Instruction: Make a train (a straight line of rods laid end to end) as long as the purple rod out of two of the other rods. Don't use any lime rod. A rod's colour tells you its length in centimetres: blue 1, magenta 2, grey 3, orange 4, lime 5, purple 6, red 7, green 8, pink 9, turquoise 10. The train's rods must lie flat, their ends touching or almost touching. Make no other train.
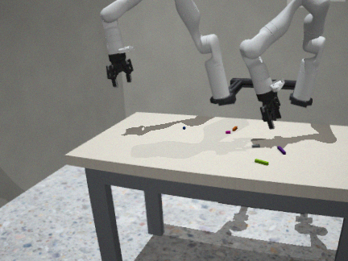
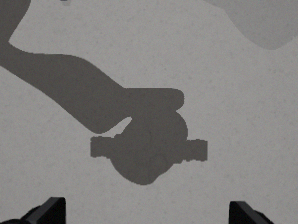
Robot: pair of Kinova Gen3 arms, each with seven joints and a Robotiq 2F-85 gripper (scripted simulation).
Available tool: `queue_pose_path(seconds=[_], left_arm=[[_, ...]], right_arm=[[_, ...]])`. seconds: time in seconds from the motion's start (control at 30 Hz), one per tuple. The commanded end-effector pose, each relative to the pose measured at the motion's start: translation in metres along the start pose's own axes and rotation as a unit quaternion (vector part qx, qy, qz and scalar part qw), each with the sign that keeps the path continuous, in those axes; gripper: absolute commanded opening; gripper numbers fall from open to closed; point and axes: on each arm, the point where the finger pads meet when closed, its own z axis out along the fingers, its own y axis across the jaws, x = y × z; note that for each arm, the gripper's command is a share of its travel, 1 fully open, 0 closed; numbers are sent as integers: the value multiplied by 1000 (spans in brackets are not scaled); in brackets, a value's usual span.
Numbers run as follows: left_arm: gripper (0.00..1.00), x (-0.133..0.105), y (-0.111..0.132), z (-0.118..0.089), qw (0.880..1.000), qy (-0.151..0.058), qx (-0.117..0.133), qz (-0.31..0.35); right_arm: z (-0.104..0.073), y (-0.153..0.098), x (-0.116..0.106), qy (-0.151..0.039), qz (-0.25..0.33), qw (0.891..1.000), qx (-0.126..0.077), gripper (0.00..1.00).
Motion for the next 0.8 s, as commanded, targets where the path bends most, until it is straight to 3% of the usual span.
queue_pose_path(seconds=[0.0,0.77], left_arm=[[1000,-2,3,-1,1000,-1,-4,2],[1000,-2,3,-1,1000,-1,-4,2]], right_arm=[[-2,-9,-18,1,4,1000,-6,1000],[-8,-66,-88,-2,-16,1000,-10,1000]])
